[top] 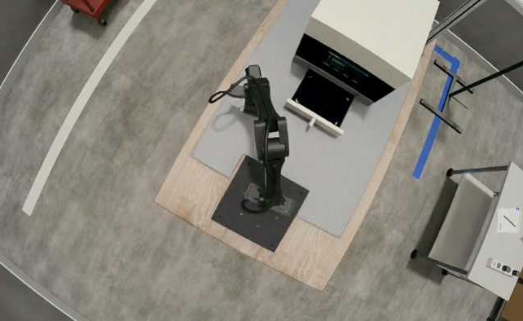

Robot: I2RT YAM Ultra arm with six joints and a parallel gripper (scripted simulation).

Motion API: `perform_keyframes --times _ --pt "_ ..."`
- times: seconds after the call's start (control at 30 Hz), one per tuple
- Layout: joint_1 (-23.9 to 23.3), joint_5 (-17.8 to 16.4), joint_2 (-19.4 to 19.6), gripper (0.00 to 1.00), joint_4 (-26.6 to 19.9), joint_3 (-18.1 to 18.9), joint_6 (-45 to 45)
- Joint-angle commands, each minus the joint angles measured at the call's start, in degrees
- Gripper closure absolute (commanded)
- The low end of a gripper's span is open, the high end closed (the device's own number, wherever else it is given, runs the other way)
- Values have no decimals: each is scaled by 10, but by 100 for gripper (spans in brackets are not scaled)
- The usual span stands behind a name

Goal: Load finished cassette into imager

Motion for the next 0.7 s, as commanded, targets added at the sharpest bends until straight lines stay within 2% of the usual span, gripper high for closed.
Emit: perform_keyframes --times 0.0,0.67 --pt "3 -5 -25 100 -25 23 4" --pt "3 -5 -44 100 -72 51 4"
